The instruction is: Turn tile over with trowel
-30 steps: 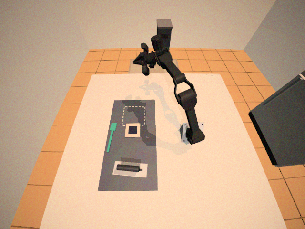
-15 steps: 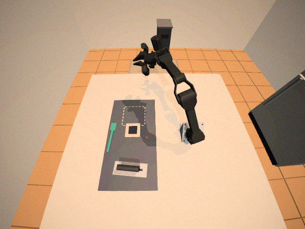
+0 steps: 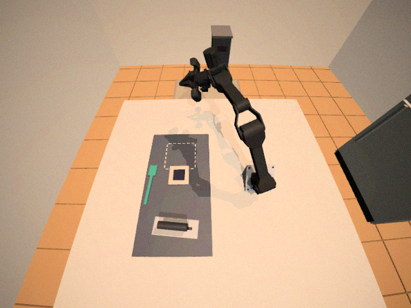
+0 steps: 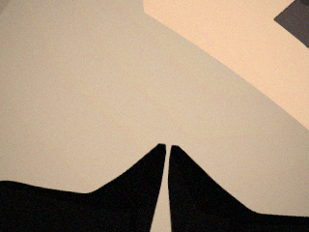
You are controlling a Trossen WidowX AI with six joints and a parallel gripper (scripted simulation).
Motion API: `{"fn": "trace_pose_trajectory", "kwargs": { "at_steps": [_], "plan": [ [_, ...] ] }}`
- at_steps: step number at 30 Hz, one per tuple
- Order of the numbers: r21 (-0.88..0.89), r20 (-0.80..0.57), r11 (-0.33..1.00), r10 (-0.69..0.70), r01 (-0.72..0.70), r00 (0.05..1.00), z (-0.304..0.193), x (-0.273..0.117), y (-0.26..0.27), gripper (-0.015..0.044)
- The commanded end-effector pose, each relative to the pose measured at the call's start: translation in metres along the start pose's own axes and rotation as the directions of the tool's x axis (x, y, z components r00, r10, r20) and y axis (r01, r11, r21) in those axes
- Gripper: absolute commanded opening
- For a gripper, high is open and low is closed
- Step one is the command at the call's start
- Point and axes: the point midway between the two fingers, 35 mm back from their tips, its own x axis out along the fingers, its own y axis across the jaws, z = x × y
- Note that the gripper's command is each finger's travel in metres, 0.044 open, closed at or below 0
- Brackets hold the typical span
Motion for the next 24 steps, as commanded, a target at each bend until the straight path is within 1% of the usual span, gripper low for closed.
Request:
{"fn": "trace_pose_trajectory", "kwargs": {
  "at_steps": [1,10,16,20,21,24],
  "plan": [
    [0.0,0.0,1.0,0.0,0.0,1.0,0.0,0.0,0.0,0.0],
    [0.0,0.0,1.0,0.0,0.0,1.0,0.0,0.0,0.0,0.0],
    [-0.004,0.001,1.0,-0.002,0.002,1.0,-0.001,0.001,-0.001,0.0153],
    [-0.091,0.029,0.995,-0.034,0.036,0.999,-0.013,0.016,-0.017,0.0258],
    [-0.117,0.037,0.992,-0.043,0.047,0.998,-0.016,0.021,-0.022,0.027],
    [-0.195,0.062,0.977,-0.072,0.083,0.995,-0.026,0.034,-0.037,0.027]
  ]
}}
